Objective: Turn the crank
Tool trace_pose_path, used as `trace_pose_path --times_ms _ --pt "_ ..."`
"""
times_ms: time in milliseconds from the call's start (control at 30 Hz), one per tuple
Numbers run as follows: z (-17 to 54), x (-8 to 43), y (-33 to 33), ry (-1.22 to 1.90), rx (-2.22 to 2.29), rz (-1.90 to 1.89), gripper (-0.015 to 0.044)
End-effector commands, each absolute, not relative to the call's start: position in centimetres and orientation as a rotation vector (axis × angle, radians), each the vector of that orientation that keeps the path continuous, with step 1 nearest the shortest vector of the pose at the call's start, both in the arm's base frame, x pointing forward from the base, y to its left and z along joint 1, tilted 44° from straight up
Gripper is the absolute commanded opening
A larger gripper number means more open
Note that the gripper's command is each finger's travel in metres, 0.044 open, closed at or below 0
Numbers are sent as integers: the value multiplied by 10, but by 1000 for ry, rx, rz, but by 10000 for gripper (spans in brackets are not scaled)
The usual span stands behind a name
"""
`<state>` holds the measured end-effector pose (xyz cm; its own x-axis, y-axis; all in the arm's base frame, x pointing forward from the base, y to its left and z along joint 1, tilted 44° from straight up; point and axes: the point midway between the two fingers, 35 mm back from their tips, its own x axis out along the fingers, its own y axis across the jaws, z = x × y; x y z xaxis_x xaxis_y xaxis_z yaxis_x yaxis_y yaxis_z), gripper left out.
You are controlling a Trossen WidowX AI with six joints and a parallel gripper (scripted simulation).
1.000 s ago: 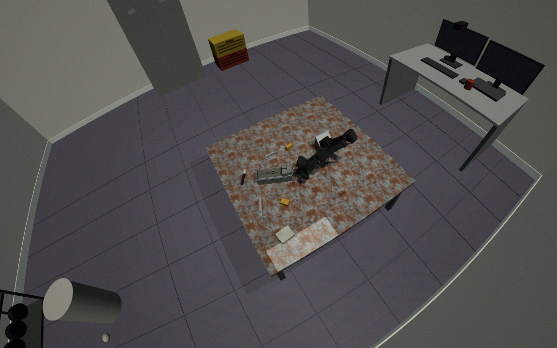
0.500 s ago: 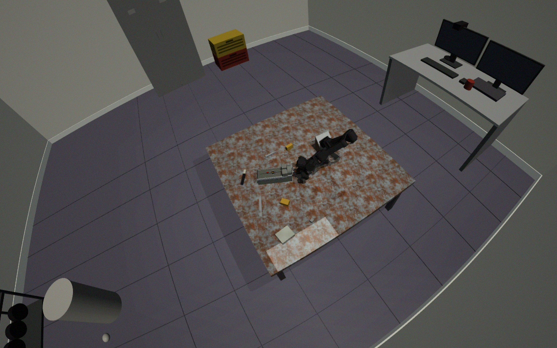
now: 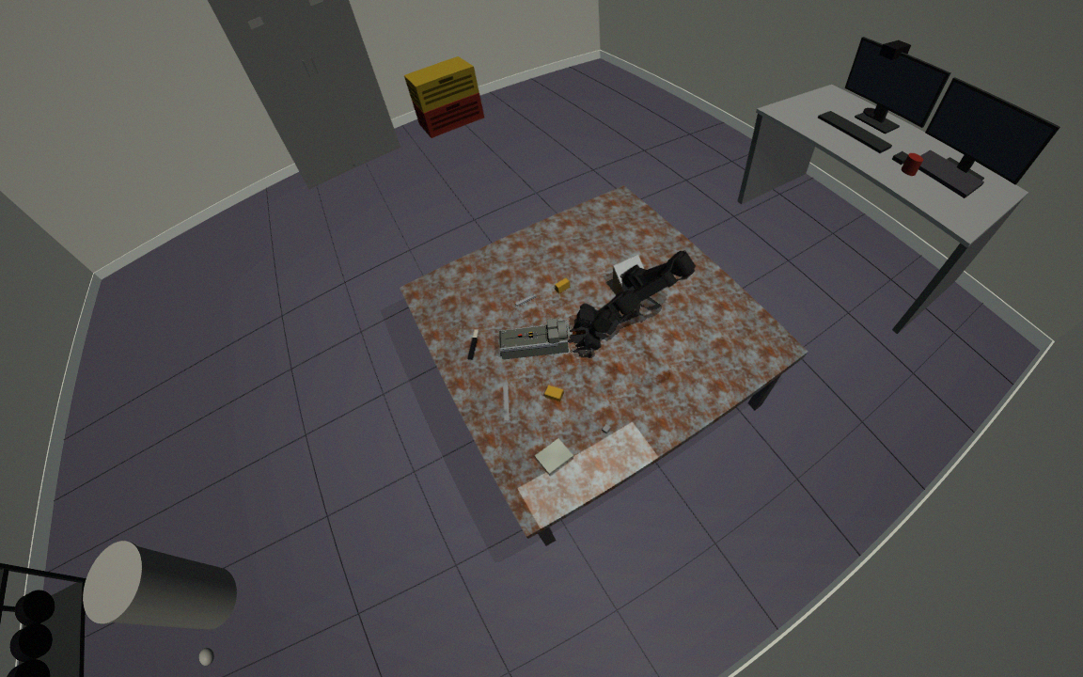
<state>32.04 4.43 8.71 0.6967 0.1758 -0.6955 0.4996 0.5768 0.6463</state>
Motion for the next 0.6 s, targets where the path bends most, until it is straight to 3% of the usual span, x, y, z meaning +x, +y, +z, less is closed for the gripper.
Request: trace_pose_path --times_ms 0,567 --pt "89 320 42 806 961 -216 440" --pt "139 314 -7 810 959 -222 440"
